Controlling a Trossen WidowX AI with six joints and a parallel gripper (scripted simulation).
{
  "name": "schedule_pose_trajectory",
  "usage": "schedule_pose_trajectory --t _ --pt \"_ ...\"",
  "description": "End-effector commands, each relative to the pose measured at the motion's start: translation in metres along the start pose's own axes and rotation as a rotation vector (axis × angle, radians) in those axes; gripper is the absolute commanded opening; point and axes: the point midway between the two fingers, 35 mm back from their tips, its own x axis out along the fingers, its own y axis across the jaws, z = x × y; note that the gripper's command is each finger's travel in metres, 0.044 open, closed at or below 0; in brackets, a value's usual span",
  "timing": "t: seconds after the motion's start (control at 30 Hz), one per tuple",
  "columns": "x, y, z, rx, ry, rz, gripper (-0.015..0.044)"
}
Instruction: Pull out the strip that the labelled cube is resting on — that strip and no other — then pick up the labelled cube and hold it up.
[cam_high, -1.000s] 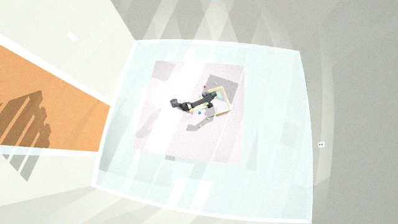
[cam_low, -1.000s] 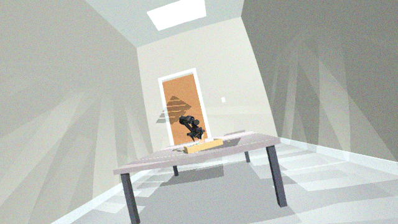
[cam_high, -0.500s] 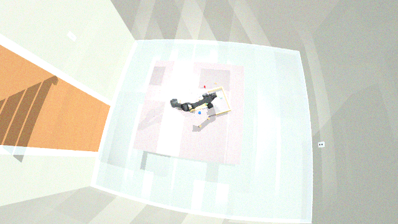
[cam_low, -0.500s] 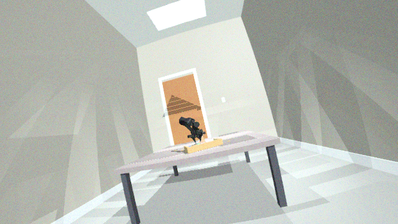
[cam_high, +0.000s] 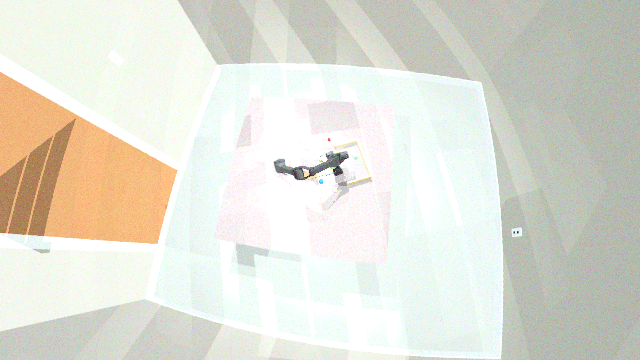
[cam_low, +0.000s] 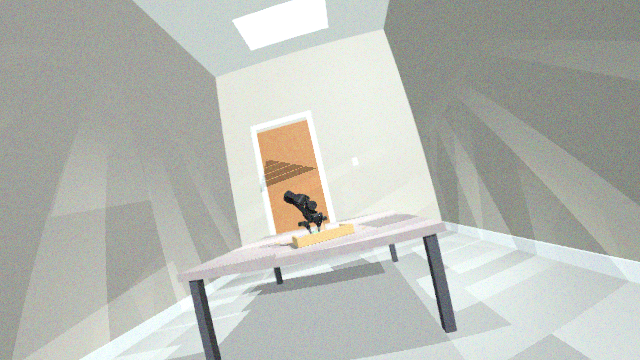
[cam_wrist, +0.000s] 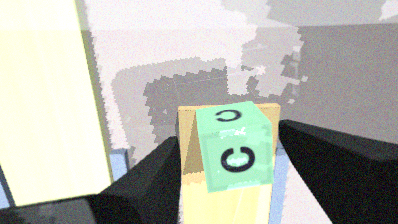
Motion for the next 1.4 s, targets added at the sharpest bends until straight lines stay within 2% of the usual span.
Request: schedule_pose_trajectory --t 0.0,0.13,0.23,0.53,0.67,0.7,1.07,1.37 --pt "0.007 -0.001 -0.002 -0.004 0.008 -0.002 0.0250" --pt "0.007 -0.001 -0.002 -0.004 0.008 -0.002 0.0250" --pt "0.005 0.000 -0.001 0.000 0.003 0.001 0.0171" --pt "0.005 0.000 -0.001 0.000 0.003 0.001 0.0111" --pt "0.002 0.001 -0.003 0.000 0.003 0.001 0.0006" --pt "-0.001 0.003 -0.006 0.000 0.003 0.001 0.0000" --pt "-0.036 0.028 -0.050 -0.007 0.009 0.002 0.0000" --pt "-0.038 0.037 -0.067 -0.008 0.010 0.003 0.0000"
